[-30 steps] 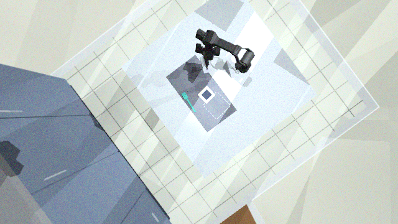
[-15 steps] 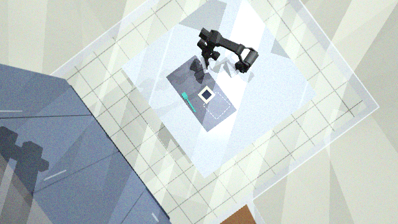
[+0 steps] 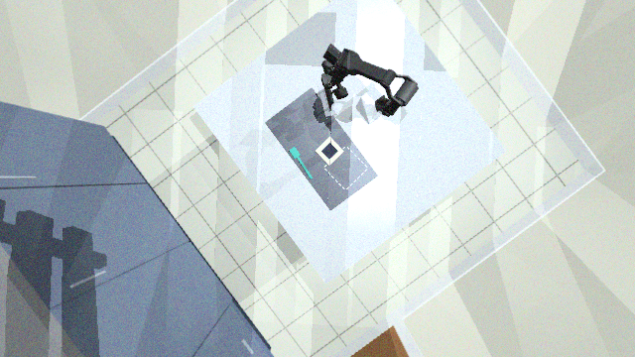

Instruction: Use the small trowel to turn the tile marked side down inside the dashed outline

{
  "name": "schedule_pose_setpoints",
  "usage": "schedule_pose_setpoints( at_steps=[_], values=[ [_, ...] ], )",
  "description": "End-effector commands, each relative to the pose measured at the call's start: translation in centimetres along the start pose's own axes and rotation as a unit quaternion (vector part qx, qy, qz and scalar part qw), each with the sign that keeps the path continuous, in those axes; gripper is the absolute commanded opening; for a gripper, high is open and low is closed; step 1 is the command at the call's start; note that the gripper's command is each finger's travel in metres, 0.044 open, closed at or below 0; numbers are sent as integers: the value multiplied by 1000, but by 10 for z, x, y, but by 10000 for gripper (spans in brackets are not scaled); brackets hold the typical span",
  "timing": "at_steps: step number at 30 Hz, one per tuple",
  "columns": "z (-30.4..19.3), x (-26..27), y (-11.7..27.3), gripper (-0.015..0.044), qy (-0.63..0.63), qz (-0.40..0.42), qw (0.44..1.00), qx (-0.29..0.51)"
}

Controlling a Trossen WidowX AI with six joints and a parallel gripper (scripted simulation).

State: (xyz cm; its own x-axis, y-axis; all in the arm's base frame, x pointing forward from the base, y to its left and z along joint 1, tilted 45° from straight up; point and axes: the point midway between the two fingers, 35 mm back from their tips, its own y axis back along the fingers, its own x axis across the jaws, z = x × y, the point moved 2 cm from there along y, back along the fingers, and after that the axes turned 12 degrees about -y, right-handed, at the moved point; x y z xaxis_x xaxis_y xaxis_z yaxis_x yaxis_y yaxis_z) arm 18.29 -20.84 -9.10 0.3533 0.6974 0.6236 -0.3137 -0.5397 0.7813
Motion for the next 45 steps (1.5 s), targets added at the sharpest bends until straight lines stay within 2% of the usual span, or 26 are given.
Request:
schedule_pose_setpoints(
  at_steps=[1, 11, 22, 33, 45],
  values=[
    [-4, 1, -1, 300, -76, 3, 997, -22],
    [-12, 3, -4, 300, -237, 16, 969, -66],
    [-20, 7, -6, 300, -405, 46, 907, -107],
    [-30, 14, -7, 300, -559, 90, 813, -135],
    [-42, 24, -8, 300, -701, 151, 681, -148]
  ],
)
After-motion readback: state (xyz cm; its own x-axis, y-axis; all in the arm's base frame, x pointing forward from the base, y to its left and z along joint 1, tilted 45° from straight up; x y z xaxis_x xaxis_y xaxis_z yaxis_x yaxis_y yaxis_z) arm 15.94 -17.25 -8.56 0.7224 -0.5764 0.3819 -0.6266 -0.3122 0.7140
